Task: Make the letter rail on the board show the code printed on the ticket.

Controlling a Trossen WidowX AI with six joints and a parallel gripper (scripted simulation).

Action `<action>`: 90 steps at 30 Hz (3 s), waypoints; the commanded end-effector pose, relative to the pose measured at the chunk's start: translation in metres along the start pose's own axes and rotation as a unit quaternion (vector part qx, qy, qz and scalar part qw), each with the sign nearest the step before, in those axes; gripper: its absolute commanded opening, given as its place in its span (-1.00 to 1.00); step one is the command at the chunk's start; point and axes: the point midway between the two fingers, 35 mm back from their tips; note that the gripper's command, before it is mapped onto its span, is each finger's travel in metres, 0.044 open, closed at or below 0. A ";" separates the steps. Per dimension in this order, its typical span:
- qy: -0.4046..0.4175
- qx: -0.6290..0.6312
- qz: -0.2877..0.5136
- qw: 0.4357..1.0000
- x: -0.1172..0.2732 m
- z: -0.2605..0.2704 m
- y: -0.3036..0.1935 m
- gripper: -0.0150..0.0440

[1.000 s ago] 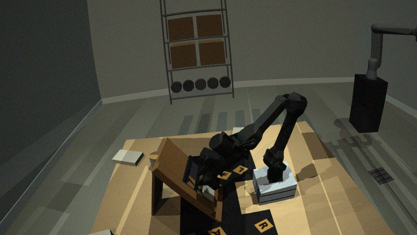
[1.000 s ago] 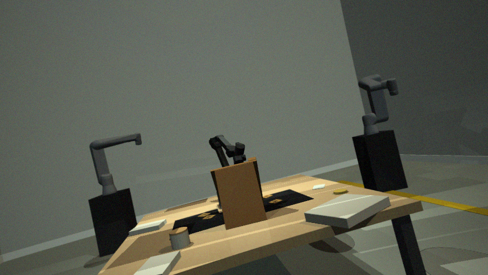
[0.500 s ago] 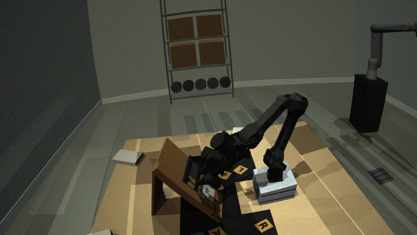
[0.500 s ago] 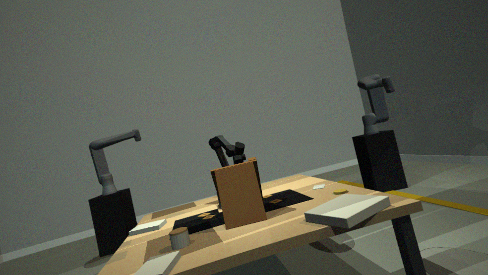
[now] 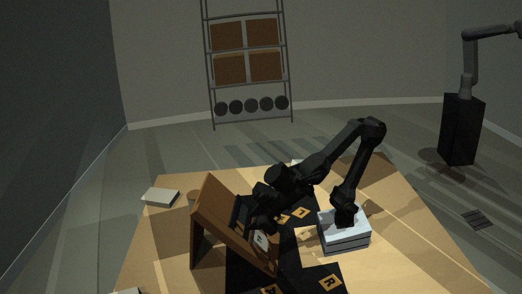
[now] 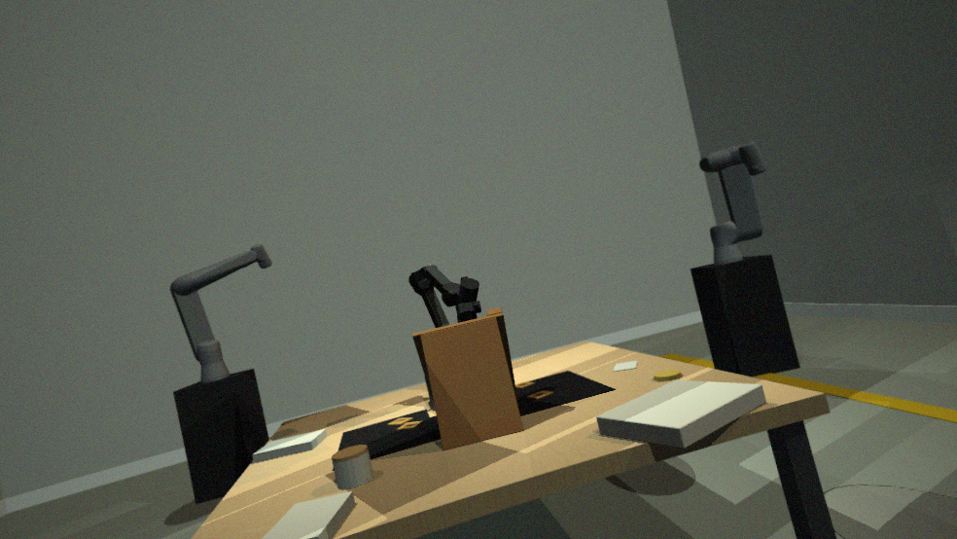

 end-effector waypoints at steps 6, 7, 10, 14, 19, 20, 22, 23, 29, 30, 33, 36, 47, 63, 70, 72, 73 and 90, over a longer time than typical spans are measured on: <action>0.000 -0.002 -0.003 1.000 0.003 -0.001 0.004 0.51; 0.000 -0.002 -0.003 1.000 0.003 -0.001 0.004 0.51; -0.002 -0.001 -0.001 1.000 0.002 -0.001 0.002 0.42; -0.002 -0.001 -0.001 1.000 0.002 -0.001 0.002 0.06; -0.002 -0.001 -0.001 1.000 0.002 -0.001 0.002 -0.38; -0.002 -0.001 -0.001 1.000 0.002 -0.001 0.002 -0.47; -0.002 -0.001 -0.001 1.000 0.002 -0.001 0.002 -0.49; -0.002 -0.001 -0.001 1.000 0.002 -0.001 0.002 -0.49; -0.004 0.003 0.013 1.000 0.000 -0.002 0.004 -0.49; -0.008 0.007 0.031 0.999 -0.002 -0.003 0.006 -0.49; -0.018 0.020 0.099 0.995 -0.009 -0.009 0.012 -0.49; -0.023 0.024 0.168 0.985 -0.014 -0.016 0.017 -0.49; -0.019 0.000 0.334 0.942 -0.016 -0.036 0.030 -0.49; -0.019 0.000 0.334 0.942 -0.022 -0.037 0.029 -0.49; -0.019 0.000 0.334 0.943 -0.026 -0.037 0.029 -0.49; -0.019 0.000 0.334 0.943 -0.027 -0.037 0.029 -0.49; -0.019 0.000 0.334 0.943 -0.027 -0.037 0.029 -0.49; -0.019 0.000 0.333 0.943 -0.036 -0.036 0.030 -0.49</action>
Point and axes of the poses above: the point midway between the two fingers, 35 mm back from their tips, its own x axis back along the fingers, its own z axis across the jaws, y = z × x, and after that the axes turned 3 degrees about -x, right-handed
